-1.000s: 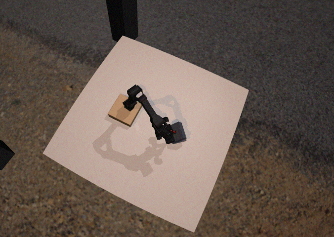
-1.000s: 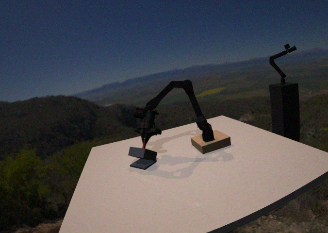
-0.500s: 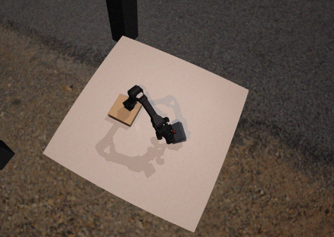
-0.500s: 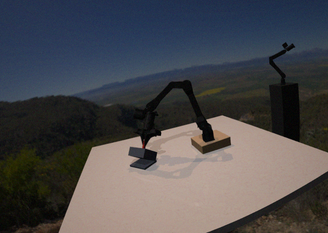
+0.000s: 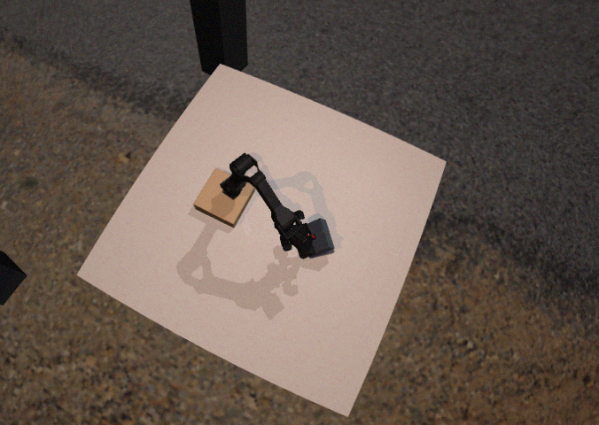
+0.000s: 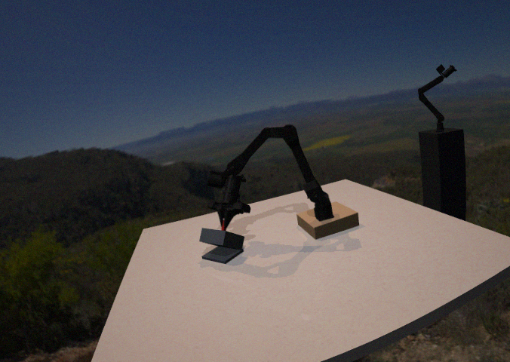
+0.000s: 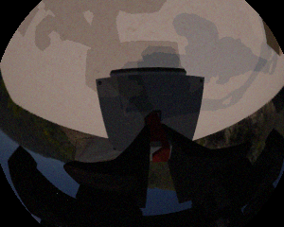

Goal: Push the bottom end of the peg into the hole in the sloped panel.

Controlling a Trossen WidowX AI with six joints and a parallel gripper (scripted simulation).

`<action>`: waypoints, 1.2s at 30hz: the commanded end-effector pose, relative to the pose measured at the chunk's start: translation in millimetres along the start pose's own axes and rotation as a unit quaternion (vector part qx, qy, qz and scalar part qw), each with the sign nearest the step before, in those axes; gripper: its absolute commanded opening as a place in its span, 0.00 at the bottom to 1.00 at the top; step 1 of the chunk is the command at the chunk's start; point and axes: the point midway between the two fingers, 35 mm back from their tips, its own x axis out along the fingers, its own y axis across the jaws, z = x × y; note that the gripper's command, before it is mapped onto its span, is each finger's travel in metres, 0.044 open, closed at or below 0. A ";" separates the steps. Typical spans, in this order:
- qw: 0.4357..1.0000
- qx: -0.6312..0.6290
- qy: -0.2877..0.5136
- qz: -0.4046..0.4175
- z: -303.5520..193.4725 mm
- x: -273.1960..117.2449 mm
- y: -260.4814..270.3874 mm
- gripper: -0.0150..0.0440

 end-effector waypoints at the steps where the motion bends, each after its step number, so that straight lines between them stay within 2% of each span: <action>1: 1.000 0.001 -0.002 0.002 1.0 1.6 0.7 0.25; 12: 1.000 0.000 0.000 0.000 0.3 1.0 0.0 0.25; 29: 1.000 0.000 -0.001 0.000 0.2 -4.6 0.7 1.00; 36: 1.000 0.001 -0.002 0.000 0.6 -20.7 2.6 1.00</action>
